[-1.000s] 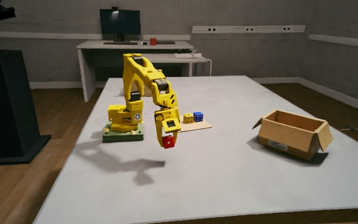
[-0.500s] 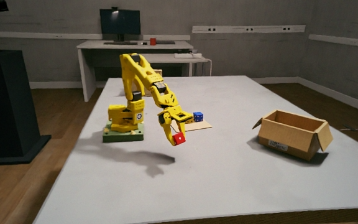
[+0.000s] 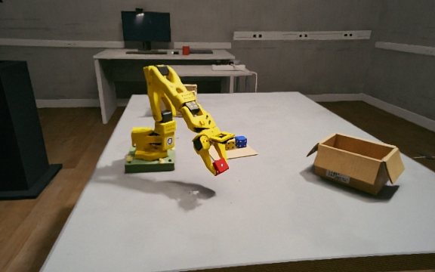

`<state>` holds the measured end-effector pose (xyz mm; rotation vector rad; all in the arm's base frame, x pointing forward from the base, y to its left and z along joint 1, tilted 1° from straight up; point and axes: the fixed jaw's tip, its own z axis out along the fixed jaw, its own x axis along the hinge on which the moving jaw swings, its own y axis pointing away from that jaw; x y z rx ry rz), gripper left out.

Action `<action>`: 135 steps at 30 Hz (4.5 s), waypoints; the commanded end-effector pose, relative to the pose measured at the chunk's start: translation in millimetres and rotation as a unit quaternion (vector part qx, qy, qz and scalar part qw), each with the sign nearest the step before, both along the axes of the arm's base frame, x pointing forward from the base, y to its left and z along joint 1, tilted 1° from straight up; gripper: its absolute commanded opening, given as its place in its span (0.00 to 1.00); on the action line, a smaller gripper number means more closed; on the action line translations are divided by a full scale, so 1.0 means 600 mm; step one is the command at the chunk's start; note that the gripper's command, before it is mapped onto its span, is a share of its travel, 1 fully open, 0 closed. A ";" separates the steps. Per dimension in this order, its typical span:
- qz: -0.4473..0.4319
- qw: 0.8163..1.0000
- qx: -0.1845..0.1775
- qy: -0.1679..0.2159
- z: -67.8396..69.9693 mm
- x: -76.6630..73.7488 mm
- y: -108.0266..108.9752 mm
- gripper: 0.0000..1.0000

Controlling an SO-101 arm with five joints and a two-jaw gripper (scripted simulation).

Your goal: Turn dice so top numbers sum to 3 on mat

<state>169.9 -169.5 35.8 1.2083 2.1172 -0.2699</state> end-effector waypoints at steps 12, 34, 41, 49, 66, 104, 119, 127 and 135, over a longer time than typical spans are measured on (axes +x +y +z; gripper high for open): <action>0.043 0.997 -0.054 -0.028 -0.007 0.023 0.005 0.00; 0.137 0.965 -0.194 -0.110 -0.005 0.063 0.040 0.00; 0.144 0.961 -0.205 -0.117 -0.002 0.064 0.044 0.00; 0.144 0.961 -0.205 -0.117 -0.002 0.064 0.044 0.00; 0.155 0.959 -0.210 -0.113 -0.004 0.062 0.052 0.00; 0.156 0.958 -0.210 -0.113 -0.019 0.062 0.053 0.00; 0.156 0.958 -0.210 -0.113 -0.026 0.062 0.053 0.00; 0.156 0.958 -0.210 -0.113 -0.033 0.062 0.053 0.00; 0.156 0.958 -0.210 -0.113 -0.035 0.062 0.053 0.00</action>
